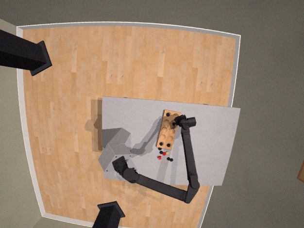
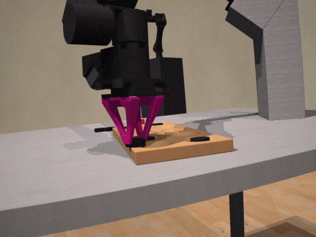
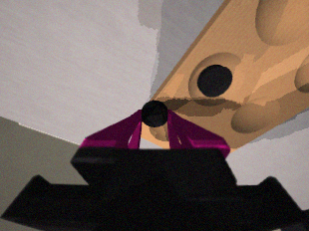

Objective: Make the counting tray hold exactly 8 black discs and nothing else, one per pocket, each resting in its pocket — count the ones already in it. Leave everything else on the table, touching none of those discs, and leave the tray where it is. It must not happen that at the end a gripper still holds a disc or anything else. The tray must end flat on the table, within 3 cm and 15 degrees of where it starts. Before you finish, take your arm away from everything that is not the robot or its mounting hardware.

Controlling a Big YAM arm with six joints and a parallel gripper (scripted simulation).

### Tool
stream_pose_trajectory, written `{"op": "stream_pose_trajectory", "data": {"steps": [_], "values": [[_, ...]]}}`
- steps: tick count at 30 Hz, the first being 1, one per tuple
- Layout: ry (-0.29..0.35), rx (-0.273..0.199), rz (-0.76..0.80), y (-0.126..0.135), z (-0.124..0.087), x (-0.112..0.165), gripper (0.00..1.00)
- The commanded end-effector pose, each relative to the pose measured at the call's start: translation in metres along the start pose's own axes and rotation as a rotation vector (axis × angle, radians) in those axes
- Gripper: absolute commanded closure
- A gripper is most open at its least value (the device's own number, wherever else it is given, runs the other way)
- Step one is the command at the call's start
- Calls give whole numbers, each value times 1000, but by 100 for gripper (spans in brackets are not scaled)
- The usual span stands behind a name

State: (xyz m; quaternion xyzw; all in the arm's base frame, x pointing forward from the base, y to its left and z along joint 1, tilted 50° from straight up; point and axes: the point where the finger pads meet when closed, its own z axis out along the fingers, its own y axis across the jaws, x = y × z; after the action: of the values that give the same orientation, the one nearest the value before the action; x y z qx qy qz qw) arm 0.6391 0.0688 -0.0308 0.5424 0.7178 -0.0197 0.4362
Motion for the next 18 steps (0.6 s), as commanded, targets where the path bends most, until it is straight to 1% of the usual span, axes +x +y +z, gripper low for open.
{"op": "stream_pose_trajectory", "data": {"steps": [1, 7, 8, 18], "values": [[27, 17, -63, -17, 5, 31, 100], [27, 17, -63, -17, 5, 31, 100], [27, 17, -63, -17, 5, 31, 64], [26, 17, -62, -17, 5, 31, 64]]}}
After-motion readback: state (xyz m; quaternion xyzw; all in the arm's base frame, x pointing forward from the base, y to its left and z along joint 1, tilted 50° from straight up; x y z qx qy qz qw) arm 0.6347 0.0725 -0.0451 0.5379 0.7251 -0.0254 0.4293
